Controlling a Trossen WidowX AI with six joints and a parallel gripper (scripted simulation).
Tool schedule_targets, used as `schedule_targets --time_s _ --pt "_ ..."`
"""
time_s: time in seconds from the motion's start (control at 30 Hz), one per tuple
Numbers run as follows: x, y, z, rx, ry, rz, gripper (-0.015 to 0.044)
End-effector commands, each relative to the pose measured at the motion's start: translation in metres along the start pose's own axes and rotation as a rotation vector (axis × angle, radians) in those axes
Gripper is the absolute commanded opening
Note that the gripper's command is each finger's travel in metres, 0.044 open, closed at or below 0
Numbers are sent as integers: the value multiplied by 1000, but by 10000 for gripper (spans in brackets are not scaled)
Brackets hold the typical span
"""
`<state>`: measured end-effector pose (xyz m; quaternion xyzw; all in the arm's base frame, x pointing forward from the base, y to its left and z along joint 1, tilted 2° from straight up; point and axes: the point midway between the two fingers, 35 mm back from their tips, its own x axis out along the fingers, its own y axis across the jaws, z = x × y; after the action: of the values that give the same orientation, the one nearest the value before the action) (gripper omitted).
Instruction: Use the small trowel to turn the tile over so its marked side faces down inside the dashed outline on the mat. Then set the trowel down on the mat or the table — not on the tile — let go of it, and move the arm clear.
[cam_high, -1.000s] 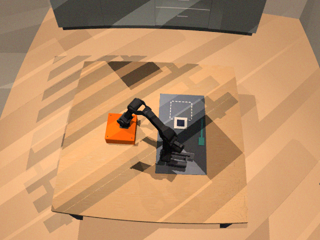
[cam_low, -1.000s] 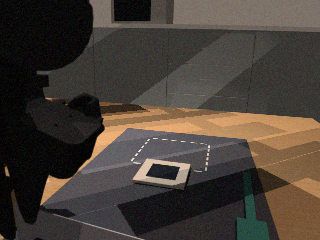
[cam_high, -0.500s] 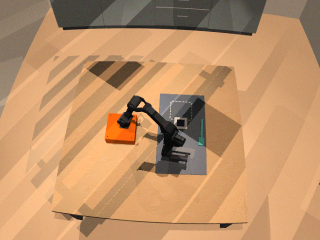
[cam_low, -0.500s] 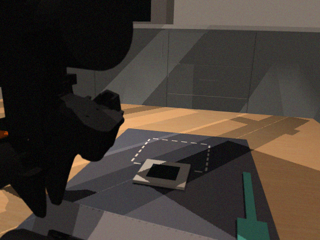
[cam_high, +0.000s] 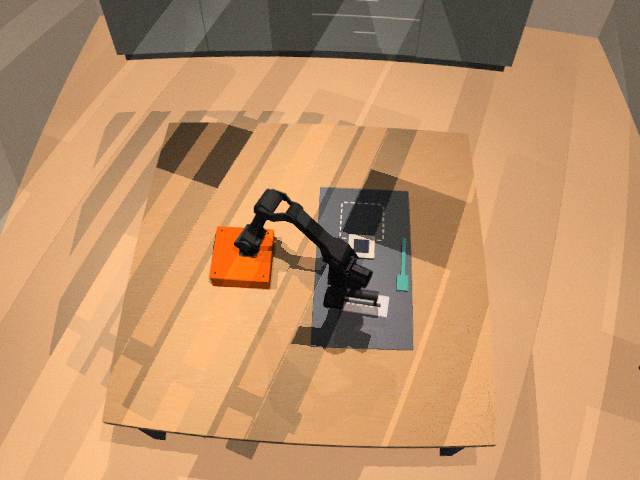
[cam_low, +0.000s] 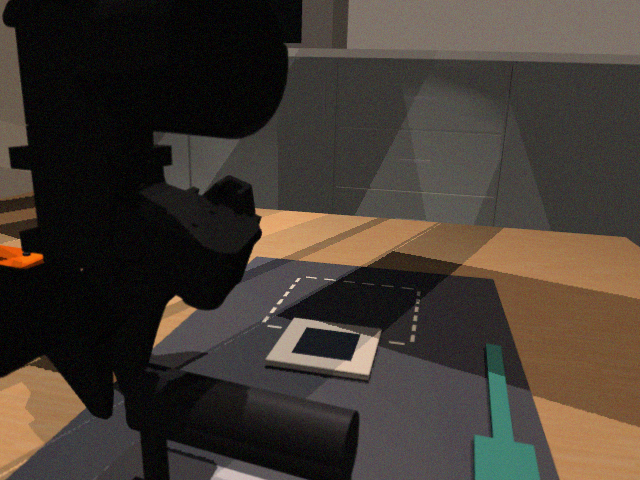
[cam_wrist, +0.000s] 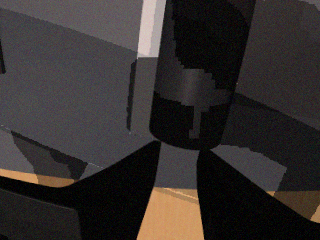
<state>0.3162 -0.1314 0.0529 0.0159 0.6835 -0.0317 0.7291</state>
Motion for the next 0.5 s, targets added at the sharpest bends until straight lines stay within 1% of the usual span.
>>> schedule_targets --time_s 0.0,0.47 --pt "0 -1 0 0 0 0 100" --pt "-18 -86 -1 1 1 -8 100"
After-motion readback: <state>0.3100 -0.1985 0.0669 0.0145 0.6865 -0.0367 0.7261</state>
